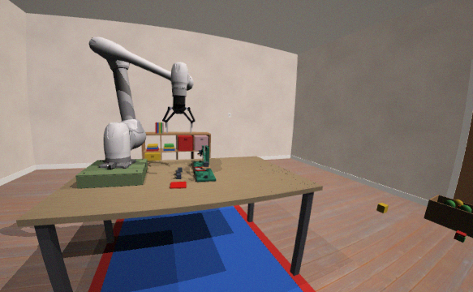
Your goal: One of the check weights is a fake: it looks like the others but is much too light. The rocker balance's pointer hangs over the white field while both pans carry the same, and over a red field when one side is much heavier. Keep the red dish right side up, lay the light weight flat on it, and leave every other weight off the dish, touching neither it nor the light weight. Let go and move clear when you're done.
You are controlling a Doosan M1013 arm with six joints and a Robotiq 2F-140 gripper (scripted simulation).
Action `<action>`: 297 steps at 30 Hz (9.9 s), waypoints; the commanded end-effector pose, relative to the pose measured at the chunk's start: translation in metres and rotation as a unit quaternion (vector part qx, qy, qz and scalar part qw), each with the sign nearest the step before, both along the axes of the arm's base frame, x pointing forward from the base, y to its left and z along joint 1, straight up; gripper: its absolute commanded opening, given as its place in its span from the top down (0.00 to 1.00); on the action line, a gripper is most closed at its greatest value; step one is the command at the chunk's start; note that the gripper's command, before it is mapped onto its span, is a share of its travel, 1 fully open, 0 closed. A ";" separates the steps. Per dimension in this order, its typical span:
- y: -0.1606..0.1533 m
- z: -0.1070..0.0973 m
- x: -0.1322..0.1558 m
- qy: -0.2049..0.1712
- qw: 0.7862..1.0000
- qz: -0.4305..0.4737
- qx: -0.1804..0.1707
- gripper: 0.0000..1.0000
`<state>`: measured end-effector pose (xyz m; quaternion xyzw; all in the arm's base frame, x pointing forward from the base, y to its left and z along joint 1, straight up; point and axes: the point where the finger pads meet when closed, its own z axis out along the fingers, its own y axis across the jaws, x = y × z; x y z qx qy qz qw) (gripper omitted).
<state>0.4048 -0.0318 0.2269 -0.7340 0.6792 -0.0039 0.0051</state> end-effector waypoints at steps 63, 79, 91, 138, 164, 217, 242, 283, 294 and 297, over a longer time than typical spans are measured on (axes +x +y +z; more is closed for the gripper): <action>0.001 -0.001 -0.004 0.004 1.000 -0.001 0.000 0.00; -0.038 -0.001 -0.001 0.004 1.000 -0.001 0.000 0.00; -0.078 -0.001 0.002 0.004 1.000 -0.001 0.000 0.00; -0.066 -0.088 0.173 0.004 1.000 0.001 0.000 0.65; -0.066 -0.092 0.173 0.004 1.000 0.001 0.000 0.65; -0.066 -0.140 0.173 0.004 1.000 0.001 0.000 0.65; -0.066 -0.140 0.173 0.004 1.000 0.001 0.000 0.65; -0.064 -0.140 0.174 0.004 1.000 0.001 0.000 0.65; -0.064 -0.140 0.174 0.004 1.000 0.001 0.000 0.65; -0.064 -0.140 0.174 0.004 1.000 0.001 0.000 0.65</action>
